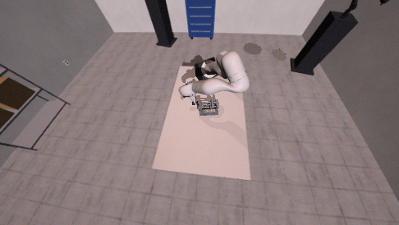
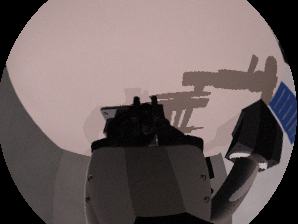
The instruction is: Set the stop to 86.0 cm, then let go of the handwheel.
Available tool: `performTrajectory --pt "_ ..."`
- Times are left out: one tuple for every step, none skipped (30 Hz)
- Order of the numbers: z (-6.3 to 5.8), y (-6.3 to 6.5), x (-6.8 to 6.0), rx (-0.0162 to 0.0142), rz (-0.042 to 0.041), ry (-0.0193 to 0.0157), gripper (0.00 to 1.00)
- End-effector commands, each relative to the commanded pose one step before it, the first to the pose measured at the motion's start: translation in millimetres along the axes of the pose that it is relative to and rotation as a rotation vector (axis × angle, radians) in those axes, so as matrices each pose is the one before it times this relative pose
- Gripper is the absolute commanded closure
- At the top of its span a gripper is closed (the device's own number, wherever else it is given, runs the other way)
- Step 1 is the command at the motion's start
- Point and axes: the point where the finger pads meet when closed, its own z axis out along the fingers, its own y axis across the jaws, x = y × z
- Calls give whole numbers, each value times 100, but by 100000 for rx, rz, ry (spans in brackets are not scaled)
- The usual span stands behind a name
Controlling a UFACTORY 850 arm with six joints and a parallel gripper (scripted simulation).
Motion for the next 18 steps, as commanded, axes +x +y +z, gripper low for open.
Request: performTrajectory --pt "484 23 45 118 -45 106 94" --pt "166 -18 0 1 0 -1 94" --pt "166 -17 0 0 0 0 94" --pt "168 -24 0 -1 0 1 94" --pt "174 -50 0 1 0 -1 94" --pt "174 -49 0 0 0 0 94" --pt "179 -66 0 -1 0 0 94" --pt "185 -90 0 0 0 0 94" --pt "185 -89 -1 0 0 0 94" --pt "181 -128 1 0 0 0 94" --pt "181 -130 0 0 0 0 94" --pt "167 -153 0 -1 0 0 94" --pt "160 -164 0 0 0 0 94" --pt "150 -181 0 0 0 0 94" --pt "137 -202 0 0 0 0 94" --pt "0 0 0 0 0 0 94" --pt "0 0 0 0 0 0 94" --pt "124 -210 0 0 0 0 94"
